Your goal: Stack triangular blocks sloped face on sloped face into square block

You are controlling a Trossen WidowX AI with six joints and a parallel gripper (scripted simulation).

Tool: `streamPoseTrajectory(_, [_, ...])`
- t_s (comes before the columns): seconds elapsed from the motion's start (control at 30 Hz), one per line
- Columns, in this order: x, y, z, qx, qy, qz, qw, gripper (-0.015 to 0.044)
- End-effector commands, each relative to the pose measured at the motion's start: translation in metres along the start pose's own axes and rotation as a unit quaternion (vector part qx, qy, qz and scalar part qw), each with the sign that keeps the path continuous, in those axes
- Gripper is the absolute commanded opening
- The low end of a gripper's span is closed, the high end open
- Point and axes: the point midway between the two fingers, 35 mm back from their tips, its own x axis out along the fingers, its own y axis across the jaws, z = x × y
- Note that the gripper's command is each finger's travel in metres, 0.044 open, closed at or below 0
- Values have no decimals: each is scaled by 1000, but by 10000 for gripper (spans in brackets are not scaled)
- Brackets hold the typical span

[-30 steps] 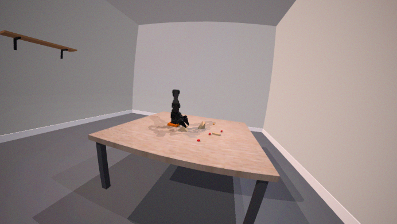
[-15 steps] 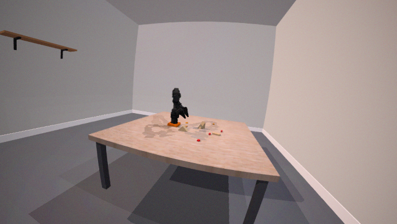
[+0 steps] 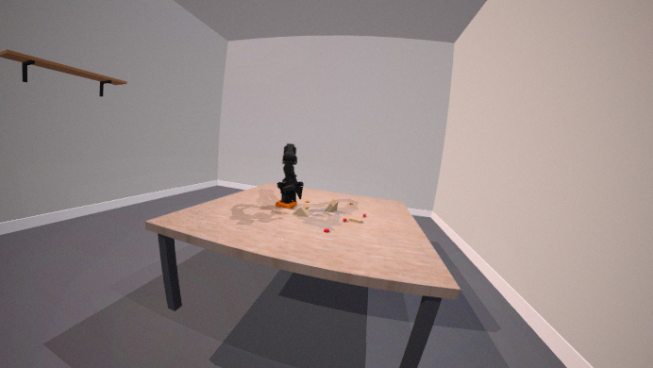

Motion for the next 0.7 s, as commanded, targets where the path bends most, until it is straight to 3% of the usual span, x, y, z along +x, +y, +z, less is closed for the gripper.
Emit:
streamPoseTrajectory(0.0, [27,-1,2,3,-5,-7,1000,440])
streamPoseTrajectory(0.23, [75,-8,3,4,-2,-7,1000,440])
streamPoseTrajectory(0.57, [76,-10,3,4,-2,-7,1000,440])
streamPoseTrajectory(0.67, [75,-10,2,2,-1,-8,1000,361])
